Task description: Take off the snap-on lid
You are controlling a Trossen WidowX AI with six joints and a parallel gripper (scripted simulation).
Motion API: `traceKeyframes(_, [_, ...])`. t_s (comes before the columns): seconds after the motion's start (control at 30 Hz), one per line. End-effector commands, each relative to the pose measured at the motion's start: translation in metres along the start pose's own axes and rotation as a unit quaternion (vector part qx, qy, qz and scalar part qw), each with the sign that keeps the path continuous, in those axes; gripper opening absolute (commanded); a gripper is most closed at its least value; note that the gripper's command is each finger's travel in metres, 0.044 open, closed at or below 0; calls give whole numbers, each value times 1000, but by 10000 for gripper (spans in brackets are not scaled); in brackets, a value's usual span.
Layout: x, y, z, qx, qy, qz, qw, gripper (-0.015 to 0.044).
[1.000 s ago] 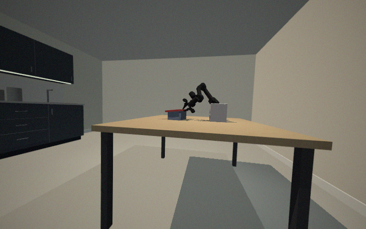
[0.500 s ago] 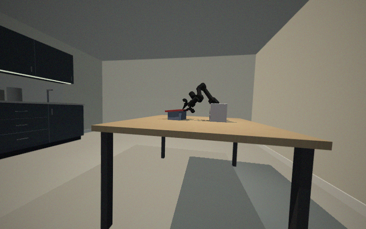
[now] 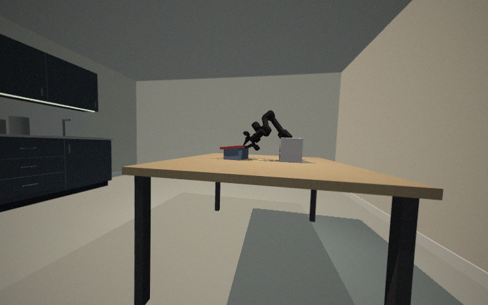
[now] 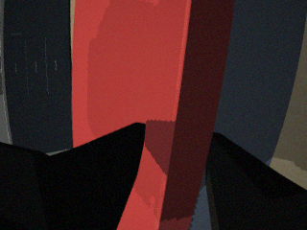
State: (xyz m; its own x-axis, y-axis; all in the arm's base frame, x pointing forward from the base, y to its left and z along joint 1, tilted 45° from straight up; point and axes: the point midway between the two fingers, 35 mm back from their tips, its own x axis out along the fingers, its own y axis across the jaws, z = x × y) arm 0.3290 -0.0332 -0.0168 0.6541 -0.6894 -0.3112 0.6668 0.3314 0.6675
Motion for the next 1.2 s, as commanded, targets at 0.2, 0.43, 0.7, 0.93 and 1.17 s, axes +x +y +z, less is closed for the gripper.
traceKeyframes(0.2, [-2,2,0,0,1,2,1000,0])
traceKeyframes(0.43, [-7,10,0,0,1,2,1000,0])
traceKeyframes(0.7, [-13,19,0,1,1,2,1000,0])
traceKeyframes(0.93, [-17,27,0,1,1,2,1000,0])
traceKeyframes(1.17, [-21,36,0,1,1,2,1000,0])
